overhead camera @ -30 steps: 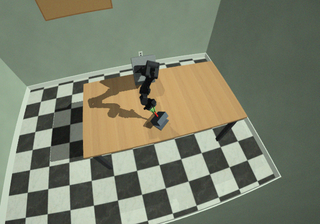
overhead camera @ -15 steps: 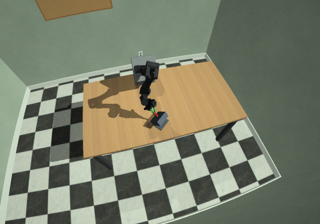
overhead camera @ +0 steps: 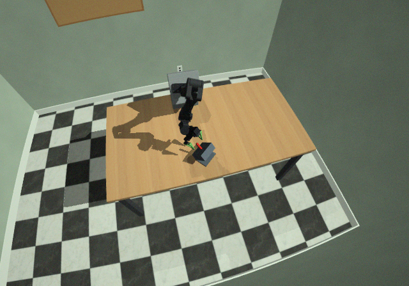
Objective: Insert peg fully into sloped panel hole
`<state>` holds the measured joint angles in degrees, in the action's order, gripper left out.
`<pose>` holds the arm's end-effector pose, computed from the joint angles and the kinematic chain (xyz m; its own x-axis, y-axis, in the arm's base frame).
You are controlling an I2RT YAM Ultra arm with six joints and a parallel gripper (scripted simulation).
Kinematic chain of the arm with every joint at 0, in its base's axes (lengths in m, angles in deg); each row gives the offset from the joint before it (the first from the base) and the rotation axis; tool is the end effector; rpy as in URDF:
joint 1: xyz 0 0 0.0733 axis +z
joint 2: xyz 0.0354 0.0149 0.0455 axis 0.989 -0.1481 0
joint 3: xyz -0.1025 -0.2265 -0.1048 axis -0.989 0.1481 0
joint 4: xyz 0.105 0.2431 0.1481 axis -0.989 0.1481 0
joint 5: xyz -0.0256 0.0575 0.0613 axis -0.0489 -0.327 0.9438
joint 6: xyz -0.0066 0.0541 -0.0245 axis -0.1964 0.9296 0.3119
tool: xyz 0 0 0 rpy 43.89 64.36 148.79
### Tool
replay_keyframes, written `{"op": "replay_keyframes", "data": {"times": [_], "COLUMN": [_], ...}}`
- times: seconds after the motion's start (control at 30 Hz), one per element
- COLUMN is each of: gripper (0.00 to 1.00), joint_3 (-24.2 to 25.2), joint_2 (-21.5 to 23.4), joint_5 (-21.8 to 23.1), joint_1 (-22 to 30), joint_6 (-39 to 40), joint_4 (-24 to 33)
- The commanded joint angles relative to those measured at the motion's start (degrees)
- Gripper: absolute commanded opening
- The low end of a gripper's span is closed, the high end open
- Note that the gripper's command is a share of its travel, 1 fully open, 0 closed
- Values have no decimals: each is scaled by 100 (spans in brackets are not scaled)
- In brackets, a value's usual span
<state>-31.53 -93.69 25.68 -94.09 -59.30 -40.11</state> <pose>0.2828 -0.0304 0.2020 0.2631 -0.4663 -0.8446 -0.4692 0.7031 -0.5343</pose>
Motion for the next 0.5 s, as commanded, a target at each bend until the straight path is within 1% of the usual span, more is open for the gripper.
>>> {"op": "replay_keyframes", "data": {"times": [0.0,0.13,0.27,0.33,0.47], "gripper": [100,100,100,100,100], "joint_3": [-5,104,210,210,328], "joint_2": [32,161,337,337,549], "joint_5": [19,169,432,432,743], "joint_1": [-8,-160,-427,-427,-738], "joint_6": [-1,-12,-35,-35,-36], "joint_4": [-15,81,136,136,213]}}
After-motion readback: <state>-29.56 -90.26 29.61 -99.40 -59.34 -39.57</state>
